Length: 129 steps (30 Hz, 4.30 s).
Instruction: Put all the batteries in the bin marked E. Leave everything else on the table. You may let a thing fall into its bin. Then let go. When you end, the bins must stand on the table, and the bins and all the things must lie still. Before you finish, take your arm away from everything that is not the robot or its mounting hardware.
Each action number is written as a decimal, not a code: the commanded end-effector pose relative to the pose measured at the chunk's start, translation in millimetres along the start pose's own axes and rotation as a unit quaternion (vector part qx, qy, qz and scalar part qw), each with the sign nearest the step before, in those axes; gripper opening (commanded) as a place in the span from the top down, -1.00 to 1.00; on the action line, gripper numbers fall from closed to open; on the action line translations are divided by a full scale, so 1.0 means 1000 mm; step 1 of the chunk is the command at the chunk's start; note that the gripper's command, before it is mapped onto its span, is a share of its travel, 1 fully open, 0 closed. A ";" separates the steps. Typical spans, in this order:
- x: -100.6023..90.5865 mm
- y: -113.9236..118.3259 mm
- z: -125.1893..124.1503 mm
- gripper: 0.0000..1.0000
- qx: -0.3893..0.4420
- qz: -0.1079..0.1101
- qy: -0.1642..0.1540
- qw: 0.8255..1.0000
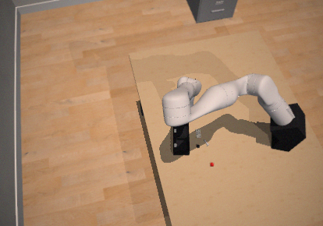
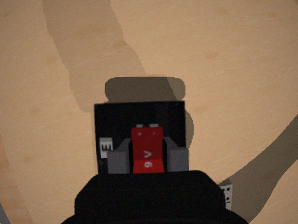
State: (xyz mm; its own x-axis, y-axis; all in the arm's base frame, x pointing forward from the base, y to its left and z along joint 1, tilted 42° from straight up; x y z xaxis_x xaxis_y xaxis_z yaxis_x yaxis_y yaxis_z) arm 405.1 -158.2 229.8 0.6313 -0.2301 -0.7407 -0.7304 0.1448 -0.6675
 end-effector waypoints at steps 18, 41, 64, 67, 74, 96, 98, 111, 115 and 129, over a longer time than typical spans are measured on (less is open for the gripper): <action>0.020 0.002 -0.005 -0.01 0.001 0.002 0.004 1.000; 0.020 0.001 -0.004 -0.36 0.001 0.002 0.004 1.000; 0.001 0.001 -0.004 -0.36 0.001 0.002 0.004 1.000; 0.000 0.001 -0.004 -0.36 0.001 0.002 0.004 1.000; -0.010 0.001 -0.003 -0.36 0.001 0.002 0.004 1.000; -0.025 0.001 -0.003 -0.36 0.001 0.002 0.004 1.000; -0.025 0.001 -0.003 -0.36 0.001 0.002 0.004 1.000; -0.057 0.001 -0.001 -1.00 0.001 0.002 0.004 1.000; -0.073 0.001 -0.001 -1.00 0.001 0.002 0.004 1.000; -0.121 0.000 -0.001 -1.00 0.001 0.002 0.004 1.000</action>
State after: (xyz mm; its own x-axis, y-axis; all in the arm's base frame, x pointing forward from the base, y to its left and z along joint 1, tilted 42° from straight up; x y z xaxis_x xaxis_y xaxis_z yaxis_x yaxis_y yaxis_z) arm 328.6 -140.4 310.7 0.6202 -0.2426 -0.7459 -0.7294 0.1713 -0.6622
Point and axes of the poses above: the point where the finger pads meet when closed, its own x axis out along the fingers, its own y axis across the jaws, z = x × y, the point moved 7 cm from there along -x, back along the fingers, and after that the axes turned 4 degrees about x, right-handed, at the moved point
